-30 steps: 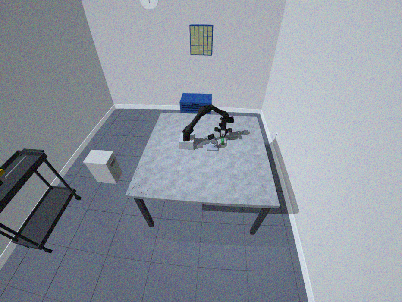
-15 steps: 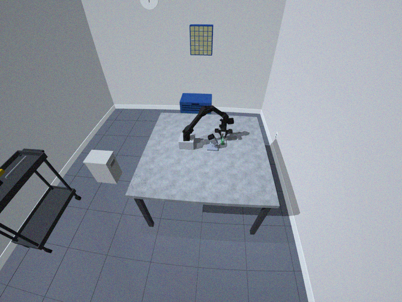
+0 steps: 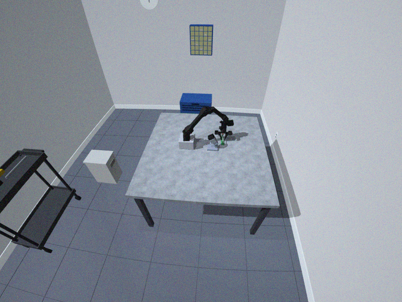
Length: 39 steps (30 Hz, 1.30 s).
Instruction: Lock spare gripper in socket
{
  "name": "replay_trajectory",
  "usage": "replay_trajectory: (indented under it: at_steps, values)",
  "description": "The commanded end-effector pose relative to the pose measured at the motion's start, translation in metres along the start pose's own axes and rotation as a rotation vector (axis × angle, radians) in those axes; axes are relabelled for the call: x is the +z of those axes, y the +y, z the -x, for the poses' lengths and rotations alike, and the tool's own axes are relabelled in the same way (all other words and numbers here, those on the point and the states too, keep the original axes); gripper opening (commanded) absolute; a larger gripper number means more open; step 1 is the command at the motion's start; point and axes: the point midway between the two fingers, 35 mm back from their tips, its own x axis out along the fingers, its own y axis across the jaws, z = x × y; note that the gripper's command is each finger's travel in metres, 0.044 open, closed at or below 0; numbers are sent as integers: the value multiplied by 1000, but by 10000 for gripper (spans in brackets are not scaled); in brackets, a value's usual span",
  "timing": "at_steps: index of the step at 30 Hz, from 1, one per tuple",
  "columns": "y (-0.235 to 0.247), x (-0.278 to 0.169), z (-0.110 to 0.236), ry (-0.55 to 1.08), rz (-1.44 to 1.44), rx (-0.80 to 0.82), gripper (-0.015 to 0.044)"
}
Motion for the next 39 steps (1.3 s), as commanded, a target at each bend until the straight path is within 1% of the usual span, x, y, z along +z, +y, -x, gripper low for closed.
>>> replay_trajectory:
  at_steps: [1,8,14,17,26,39]
  values:
    - [1,1,-8,7,5,5,180]
    - [1,1,-11,7,5,5,180]
    - [1,1,-11,7,5,5,23]
    - [1,1,-11,7,5,5,3]
    - [1,0,-7,7,5,5,0]
    - [0,-12,43,7,5,4,0]
